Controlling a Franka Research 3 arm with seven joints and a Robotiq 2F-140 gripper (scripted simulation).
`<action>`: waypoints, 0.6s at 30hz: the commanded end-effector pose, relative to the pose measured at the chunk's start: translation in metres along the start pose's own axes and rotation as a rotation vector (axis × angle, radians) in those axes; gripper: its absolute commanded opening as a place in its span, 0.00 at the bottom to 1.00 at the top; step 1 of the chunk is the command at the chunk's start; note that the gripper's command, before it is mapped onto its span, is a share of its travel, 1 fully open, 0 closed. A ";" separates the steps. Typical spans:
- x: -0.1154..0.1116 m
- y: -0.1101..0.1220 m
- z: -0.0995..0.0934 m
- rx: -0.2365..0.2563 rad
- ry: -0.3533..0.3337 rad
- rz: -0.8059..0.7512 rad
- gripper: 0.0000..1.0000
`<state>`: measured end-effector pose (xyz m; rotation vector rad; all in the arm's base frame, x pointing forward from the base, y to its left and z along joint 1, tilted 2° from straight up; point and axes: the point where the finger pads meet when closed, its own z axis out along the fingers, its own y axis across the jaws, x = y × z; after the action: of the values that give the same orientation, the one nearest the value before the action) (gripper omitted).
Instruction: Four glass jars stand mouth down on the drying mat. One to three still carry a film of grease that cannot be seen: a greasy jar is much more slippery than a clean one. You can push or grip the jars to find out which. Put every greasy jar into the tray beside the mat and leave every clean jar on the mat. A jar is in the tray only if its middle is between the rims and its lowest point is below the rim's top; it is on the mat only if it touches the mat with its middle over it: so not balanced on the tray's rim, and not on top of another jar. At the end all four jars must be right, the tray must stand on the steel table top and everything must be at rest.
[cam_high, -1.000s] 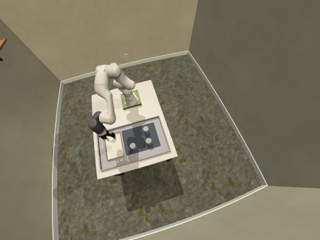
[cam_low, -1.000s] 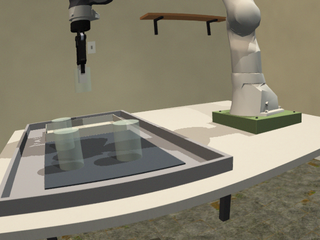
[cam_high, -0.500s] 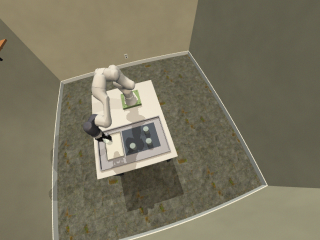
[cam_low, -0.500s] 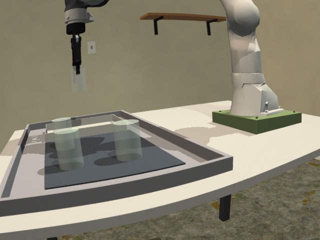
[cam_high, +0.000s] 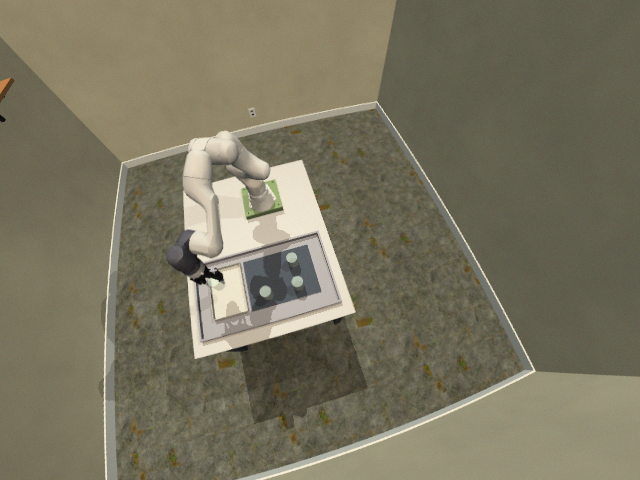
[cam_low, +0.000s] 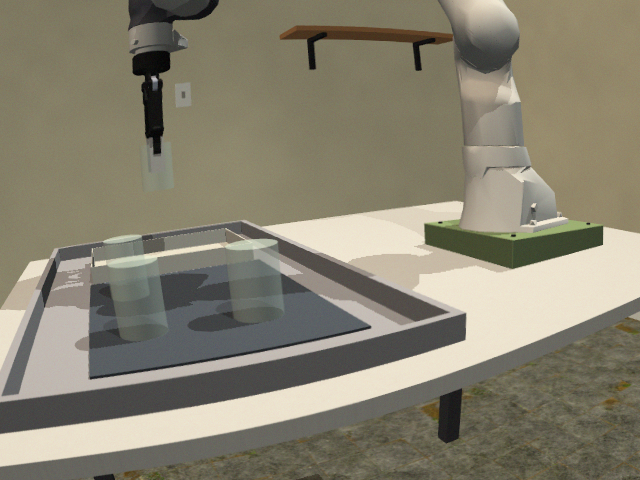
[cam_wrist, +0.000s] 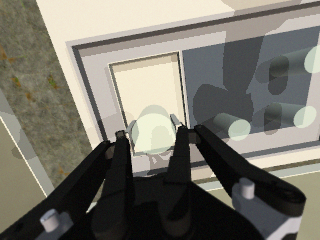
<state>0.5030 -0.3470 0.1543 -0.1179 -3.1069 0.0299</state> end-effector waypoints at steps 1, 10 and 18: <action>0.000 -0.003 0.010 0.005 -0.002 -0.010 0.00; 0.000 -0.003 0.031 0.005 -0.002 -0.010 0.00; 0.000 -0.003 0.050 0.005 -0.002 -0.010 0.00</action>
<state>0.5005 -0.3459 0.1107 -0.1060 -3.1010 0.0232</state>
